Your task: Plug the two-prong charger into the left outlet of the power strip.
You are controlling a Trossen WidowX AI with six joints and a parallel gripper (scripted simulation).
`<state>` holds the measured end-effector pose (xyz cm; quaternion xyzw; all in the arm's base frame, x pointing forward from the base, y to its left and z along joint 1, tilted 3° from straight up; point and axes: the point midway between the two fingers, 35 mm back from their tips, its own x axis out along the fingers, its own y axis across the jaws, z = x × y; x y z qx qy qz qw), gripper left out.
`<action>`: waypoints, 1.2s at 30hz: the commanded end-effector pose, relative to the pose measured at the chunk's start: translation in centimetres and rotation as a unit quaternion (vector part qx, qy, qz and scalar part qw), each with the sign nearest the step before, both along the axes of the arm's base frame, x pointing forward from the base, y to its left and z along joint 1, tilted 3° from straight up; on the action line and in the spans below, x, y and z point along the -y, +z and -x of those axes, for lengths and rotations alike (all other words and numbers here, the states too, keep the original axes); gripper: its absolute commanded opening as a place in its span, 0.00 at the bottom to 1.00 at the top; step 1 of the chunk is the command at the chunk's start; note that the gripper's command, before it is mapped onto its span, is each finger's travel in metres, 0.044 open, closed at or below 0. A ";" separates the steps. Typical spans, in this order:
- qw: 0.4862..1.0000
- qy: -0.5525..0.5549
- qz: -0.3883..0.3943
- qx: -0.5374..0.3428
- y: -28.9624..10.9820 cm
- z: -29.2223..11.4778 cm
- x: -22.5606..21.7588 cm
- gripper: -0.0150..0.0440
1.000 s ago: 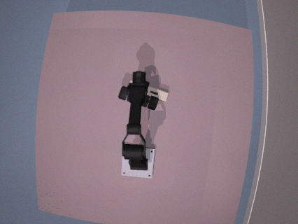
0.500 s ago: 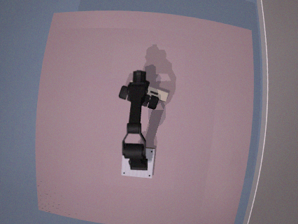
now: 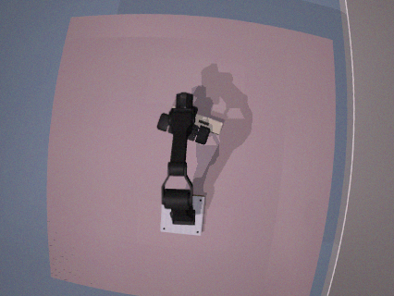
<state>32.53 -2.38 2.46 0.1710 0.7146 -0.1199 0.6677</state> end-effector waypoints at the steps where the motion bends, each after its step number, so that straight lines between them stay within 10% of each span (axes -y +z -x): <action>1: 1.000 0.001 0.002 0.006 0.1 -0.6 0.2 0.25; 36: 1.000 0.001 0.002 0.006 0.1 -1.7 0.7 0.25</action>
